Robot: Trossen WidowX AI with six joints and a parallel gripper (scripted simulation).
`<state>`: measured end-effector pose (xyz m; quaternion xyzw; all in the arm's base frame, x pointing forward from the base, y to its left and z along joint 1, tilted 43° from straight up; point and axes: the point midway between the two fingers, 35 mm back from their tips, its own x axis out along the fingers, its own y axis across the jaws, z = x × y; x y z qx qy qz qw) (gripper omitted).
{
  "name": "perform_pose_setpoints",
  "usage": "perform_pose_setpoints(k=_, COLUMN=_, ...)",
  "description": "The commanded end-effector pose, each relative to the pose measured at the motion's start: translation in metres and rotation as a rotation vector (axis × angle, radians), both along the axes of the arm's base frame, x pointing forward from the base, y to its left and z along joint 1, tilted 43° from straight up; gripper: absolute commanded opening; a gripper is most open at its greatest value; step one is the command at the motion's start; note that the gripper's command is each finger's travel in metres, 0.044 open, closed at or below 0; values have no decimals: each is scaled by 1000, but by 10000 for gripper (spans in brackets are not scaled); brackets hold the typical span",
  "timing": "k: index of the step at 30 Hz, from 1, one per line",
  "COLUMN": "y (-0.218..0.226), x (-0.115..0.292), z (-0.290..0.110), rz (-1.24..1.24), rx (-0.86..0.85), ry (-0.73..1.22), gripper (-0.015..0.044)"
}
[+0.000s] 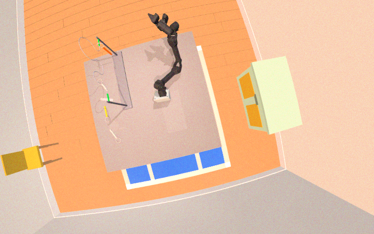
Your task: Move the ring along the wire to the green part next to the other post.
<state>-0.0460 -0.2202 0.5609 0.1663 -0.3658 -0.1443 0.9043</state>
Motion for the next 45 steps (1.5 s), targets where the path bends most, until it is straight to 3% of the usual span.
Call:
perform_pose_setpoints(k=1, y=1, x=0, z=0, rz=-1, rx=0, ry=0, gripper=374)
perform_pose_setpoints(k=9, y=36, x=5, z=20, rz=-52, rx=-45, ry=-1, gripper=164)
perform_pose_setpoints(k=17, y=110, x=31, z=64, rz=-171, rx=-295, ry=1, gripper=160)
perform_pose_setpoints(k=27, y=183, x=104, z=93, rz=-292, rx=-592, ry=78, gripper=160)
perform_pose_setpoints(k=36, y=208, x=195, z=92, rz=-347, rx=-820, ry=205, gripper=160)
perform_pose_setpoints(k=45, y=194, x=291, z=67, rz=-338, rx=-1016, ry=355, gripper=160)
